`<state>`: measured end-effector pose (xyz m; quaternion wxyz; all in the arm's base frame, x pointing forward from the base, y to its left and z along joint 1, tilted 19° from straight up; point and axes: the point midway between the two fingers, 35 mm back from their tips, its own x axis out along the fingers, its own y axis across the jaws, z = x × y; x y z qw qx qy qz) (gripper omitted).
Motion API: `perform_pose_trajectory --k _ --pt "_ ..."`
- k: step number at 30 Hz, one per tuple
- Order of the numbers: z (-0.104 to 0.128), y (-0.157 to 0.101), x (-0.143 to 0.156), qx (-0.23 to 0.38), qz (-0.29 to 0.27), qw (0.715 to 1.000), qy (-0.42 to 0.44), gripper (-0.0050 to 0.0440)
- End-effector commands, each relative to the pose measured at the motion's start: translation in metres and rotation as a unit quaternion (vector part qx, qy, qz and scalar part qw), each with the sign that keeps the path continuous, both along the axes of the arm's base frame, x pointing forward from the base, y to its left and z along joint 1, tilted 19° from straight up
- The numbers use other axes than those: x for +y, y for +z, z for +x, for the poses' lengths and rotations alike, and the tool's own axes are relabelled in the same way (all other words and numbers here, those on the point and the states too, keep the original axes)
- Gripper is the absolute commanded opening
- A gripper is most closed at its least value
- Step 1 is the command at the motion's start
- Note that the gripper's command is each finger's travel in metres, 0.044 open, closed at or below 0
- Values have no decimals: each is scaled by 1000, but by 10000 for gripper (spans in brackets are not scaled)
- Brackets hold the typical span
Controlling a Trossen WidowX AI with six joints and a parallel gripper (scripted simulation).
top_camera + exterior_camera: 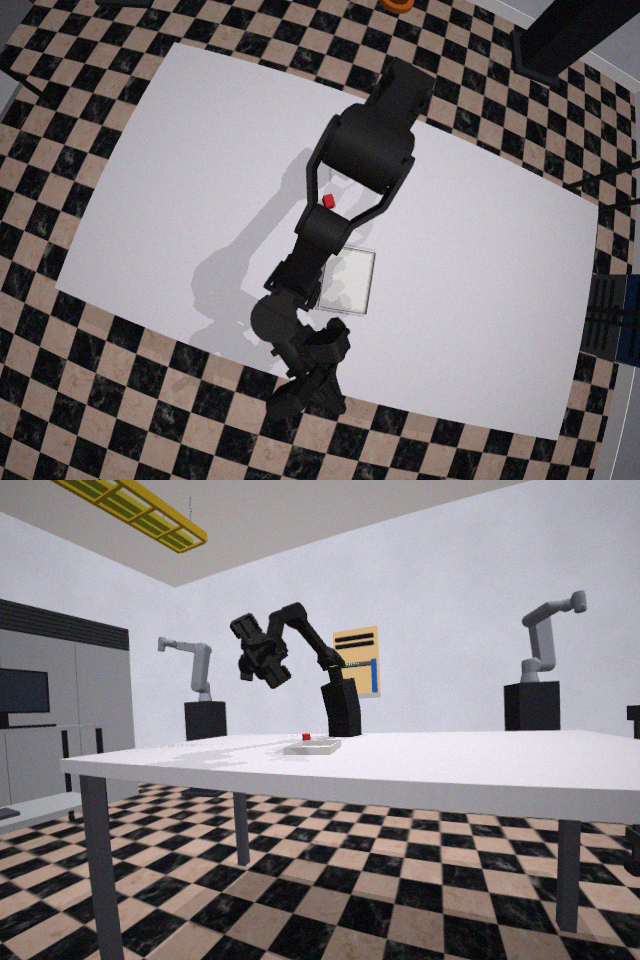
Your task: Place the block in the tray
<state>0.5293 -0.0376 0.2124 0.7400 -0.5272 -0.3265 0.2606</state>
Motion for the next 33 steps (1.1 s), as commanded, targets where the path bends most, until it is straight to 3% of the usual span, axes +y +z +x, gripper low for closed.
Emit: perform_pose_trajectory --k 1,9,15,18,20,24,33 --pt "-2 15 -6 12 12 1000 -26 0" --pt "-7 -23 -33 142 86 978 -126 0" --pt "-20 -58 -50 230 121 945 -196 0" --pt "-21 -61 -51 236 123 943 -201 0" --pt "-34 -84 -60 287 137 917 -242 0" --pt "-50 -107 -66 333 146 889 -278 0" --pt "-108 -169 -78 453 152 796 -372 0"
